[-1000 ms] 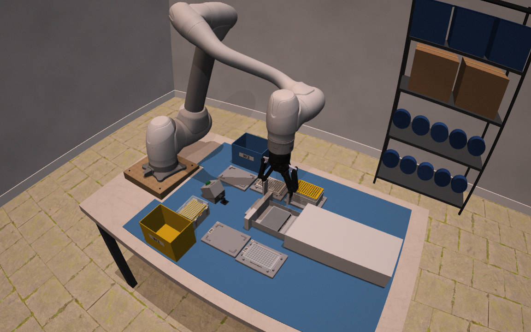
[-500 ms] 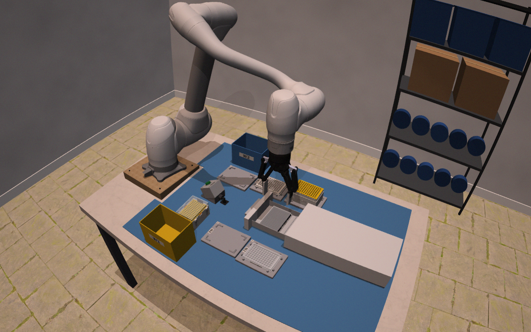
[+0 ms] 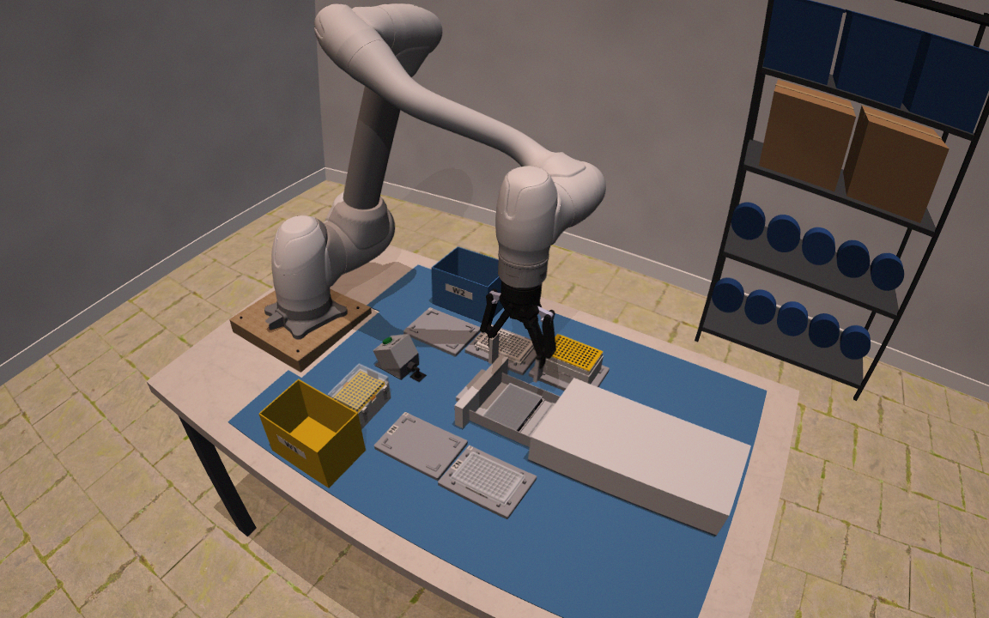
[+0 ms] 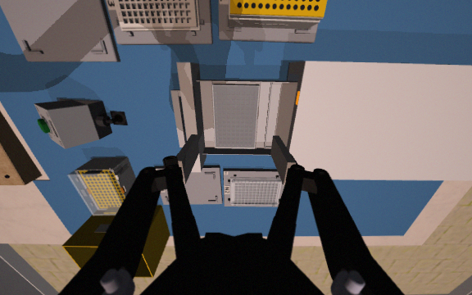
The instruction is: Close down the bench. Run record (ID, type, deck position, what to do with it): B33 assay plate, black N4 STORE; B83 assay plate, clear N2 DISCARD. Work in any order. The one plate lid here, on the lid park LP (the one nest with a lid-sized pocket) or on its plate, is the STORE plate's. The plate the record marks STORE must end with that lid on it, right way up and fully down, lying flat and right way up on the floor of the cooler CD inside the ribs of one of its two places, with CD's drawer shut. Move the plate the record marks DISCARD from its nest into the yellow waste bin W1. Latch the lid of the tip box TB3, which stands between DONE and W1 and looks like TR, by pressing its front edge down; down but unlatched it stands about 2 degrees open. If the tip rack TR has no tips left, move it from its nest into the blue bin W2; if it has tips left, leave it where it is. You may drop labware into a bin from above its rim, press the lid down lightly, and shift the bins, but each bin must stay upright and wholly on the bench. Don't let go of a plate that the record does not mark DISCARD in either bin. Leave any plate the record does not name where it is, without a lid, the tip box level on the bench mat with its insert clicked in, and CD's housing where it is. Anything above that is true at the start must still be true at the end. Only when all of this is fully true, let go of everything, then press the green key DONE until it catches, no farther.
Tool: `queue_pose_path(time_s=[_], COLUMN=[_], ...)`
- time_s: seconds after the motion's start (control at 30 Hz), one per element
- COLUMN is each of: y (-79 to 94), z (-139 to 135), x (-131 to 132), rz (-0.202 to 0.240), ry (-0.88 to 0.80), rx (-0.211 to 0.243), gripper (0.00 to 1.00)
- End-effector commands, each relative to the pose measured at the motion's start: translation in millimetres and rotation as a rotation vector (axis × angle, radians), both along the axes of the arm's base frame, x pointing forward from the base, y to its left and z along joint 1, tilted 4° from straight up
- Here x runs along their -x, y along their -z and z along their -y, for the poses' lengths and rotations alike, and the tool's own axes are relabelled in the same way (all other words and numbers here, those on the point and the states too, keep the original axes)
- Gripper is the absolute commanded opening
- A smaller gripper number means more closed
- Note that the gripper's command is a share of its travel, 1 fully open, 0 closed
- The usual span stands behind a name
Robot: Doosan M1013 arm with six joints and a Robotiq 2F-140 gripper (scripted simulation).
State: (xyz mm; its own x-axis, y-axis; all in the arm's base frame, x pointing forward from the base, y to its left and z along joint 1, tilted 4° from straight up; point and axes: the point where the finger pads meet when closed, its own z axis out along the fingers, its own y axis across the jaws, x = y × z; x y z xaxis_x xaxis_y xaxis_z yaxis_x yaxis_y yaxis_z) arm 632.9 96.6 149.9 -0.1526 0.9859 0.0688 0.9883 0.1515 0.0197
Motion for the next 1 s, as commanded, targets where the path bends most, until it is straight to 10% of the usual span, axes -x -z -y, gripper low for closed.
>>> queue_pose_path(time_s=[0.0, 0.9, 0.93, 0.97], y=[0.9, 24.1, 25.1, 26.1], z=[0.4, 12.5, 13.0, 13.5], x=[3.2, 91.4, 95.2, 99.1], rz=[0.0, 0.0, 0.0, 0.0], ry=[0.0, 0.0, 0.0, 0.0], rx=[0.0, 0.0, 0.0, 0.0], gripper=[0.66, 0.55, 0.0, 0.0])
